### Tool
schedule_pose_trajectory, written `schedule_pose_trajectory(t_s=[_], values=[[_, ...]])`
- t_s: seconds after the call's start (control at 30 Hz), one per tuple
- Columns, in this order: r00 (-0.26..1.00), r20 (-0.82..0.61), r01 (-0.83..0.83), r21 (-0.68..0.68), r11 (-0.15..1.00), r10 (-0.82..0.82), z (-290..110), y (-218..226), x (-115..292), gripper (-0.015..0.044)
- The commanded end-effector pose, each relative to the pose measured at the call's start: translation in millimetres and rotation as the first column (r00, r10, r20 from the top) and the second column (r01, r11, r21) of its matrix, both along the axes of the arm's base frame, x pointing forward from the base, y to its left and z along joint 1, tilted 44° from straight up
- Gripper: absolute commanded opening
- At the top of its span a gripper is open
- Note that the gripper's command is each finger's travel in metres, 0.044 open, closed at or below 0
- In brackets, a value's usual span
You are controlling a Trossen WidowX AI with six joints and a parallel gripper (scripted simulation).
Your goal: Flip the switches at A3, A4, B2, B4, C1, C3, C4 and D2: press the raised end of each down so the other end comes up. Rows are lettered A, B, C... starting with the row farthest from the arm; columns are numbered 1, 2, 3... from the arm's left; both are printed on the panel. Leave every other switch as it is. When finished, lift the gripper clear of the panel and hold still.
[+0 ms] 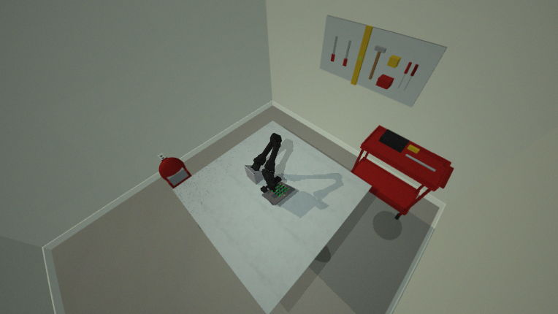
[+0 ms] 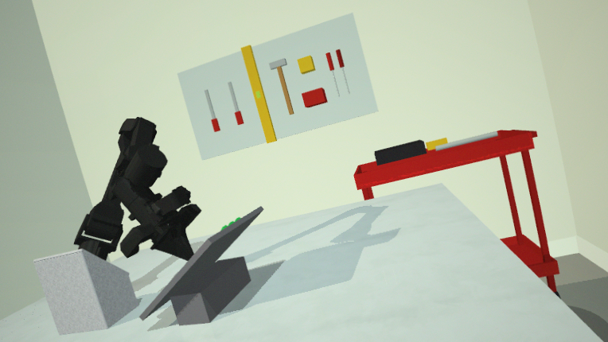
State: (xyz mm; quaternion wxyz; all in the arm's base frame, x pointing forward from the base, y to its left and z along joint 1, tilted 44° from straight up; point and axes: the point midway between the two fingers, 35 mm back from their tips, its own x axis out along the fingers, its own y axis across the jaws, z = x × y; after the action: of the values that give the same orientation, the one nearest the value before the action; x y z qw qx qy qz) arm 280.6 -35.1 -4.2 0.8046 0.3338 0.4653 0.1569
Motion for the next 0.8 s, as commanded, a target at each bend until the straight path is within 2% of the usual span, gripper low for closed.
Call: schedule_pose_trajectory(t_s=[0.0, 0.3, 0.53, 0.67, 0.77], values=[[1.000, -0.007, 0.002, 0.000, 1.000, -0.002, -1.5, 0.8, -0.4, 0.0000], [1.000, -0.001, 0.000, 0.000, 1.000, 0.000, 0.2, -0.6, -0.6, 0.0000], [1.000, 0.008, 0.020, -0.004, 1.000, -0.020, 38.8, -35.2, -35.9, 0.0000], [1.000, 0.008, 0.020, -0.004, 1.000, -0.020, 39.5, -33.9, -36.6, 0.0000], [1.000, 0.006, 0.020, -0.004, 1.000, -0.020, 47.8, -16.2, -47.4, 0.0000]])
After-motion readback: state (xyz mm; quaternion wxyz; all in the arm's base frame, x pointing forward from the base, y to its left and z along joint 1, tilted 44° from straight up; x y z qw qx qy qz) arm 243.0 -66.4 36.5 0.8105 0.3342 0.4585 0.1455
